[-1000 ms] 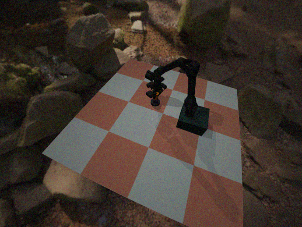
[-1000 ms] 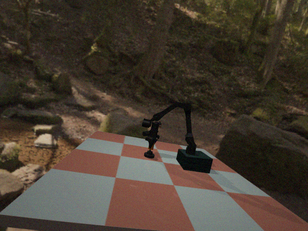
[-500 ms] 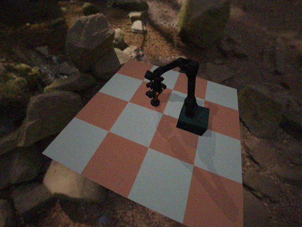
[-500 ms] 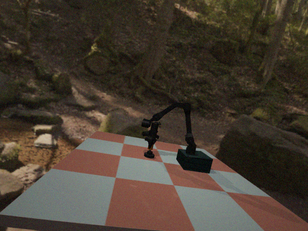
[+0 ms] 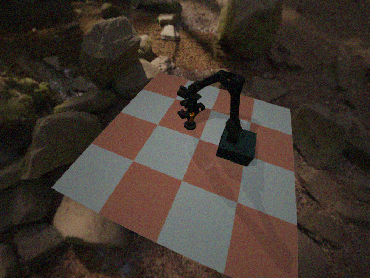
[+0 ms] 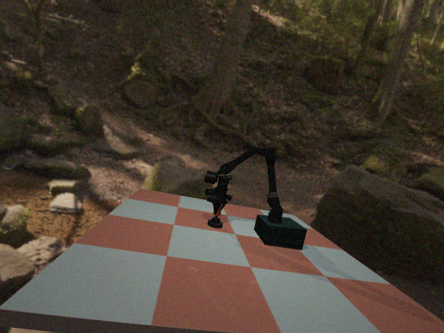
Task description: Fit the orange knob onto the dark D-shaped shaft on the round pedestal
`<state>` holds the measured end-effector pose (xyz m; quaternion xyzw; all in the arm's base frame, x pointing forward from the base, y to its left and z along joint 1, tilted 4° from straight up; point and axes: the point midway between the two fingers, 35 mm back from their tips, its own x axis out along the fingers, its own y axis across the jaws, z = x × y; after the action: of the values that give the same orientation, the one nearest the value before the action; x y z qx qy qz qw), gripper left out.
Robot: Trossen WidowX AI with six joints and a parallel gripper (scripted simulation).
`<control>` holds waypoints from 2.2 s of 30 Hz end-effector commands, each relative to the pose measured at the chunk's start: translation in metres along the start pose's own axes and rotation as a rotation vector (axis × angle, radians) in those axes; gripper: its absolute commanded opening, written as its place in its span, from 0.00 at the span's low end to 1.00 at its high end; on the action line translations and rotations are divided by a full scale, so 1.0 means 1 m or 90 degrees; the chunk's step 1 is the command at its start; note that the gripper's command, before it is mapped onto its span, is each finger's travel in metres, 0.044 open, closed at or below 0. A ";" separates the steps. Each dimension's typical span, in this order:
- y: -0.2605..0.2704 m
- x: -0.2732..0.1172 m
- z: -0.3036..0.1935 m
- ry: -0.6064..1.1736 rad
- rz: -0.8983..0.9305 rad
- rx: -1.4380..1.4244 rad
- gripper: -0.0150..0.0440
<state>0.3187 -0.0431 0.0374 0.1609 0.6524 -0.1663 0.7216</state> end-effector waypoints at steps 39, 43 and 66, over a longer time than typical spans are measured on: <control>0.000 -0.003 -0.002 -0.004 0.003 0.162 0.25; 0.000 -0.002 0.000 -0.004 0.003 0.162 0.25; 0.001 0.002 0.004 -0.004 0.003 0.162 0.25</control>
<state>0.3197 -0.0434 0.0338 0.2492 0.6284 -0.2468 0.6944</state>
